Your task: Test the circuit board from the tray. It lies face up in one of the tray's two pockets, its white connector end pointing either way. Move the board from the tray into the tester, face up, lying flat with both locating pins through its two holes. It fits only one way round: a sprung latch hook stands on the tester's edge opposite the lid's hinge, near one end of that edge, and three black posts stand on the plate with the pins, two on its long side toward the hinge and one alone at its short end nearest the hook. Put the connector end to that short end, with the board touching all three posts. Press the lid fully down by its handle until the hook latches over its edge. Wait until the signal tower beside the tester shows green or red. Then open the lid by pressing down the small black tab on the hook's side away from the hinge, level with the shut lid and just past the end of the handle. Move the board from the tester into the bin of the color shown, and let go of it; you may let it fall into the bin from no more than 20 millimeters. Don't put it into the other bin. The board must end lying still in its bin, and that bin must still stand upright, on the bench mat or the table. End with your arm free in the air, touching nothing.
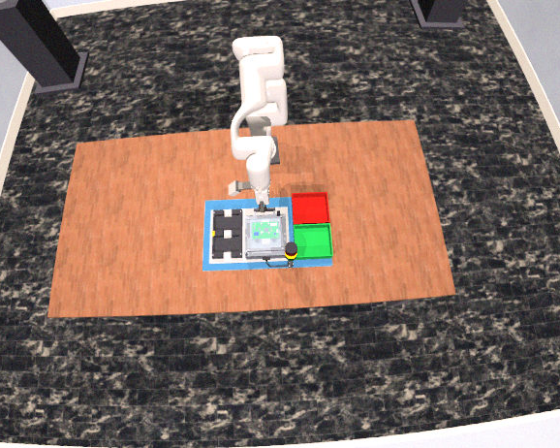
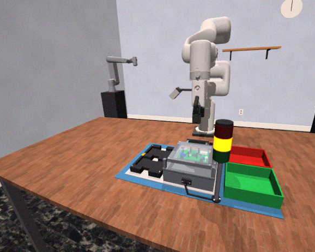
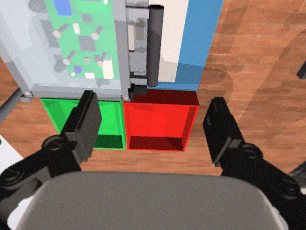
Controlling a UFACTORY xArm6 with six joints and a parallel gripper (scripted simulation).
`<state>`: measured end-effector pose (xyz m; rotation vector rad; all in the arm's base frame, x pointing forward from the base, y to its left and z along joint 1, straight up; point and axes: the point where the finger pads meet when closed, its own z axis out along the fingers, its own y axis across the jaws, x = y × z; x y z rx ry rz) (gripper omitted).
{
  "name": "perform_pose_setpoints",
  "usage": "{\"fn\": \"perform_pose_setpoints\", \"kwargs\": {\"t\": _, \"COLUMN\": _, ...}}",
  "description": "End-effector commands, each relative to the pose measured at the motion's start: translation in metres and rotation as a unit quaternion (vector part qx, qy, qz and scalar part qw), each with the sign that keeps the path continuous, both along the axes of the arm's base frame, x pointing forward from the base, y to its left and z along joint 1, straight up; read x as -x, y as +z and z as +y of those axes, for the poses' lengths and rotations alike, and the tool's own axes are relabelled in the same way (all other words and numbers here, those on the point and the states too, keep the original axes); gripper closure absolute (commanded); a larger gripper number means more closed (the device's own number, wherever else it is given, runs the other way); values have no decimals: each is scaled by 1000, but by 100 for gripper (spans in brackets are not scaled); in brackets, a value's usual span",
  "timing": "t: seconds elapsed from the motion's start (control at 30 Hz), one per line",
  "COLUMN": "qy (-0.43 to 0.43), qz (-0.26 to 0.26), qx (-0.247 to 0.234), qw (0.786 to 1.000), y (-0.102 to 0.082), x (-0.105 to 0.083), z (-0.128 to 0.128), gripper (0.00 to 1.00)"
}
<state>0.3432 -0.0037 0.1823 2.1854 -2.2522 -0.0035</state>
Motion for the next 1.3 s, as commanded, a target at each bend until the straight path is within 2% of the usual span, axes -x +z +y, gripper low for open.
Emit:
{"fn": "perform_pose_setpoints", "kwargs": {"t": 0.0, "qy": 0, "qz": -2, "qx": 0, "qw": 1000, "y": 1, "x": -1, "z": 0, "gripper": 0}}
{"fn": "perform_pose_setpoints", "kwargs": {"t": 1.27, "qy": 0, "qz": -2, "qx": 0, "qw": 1000, "y": 1, "x": -1, "z": 0, "gripper": 0}}
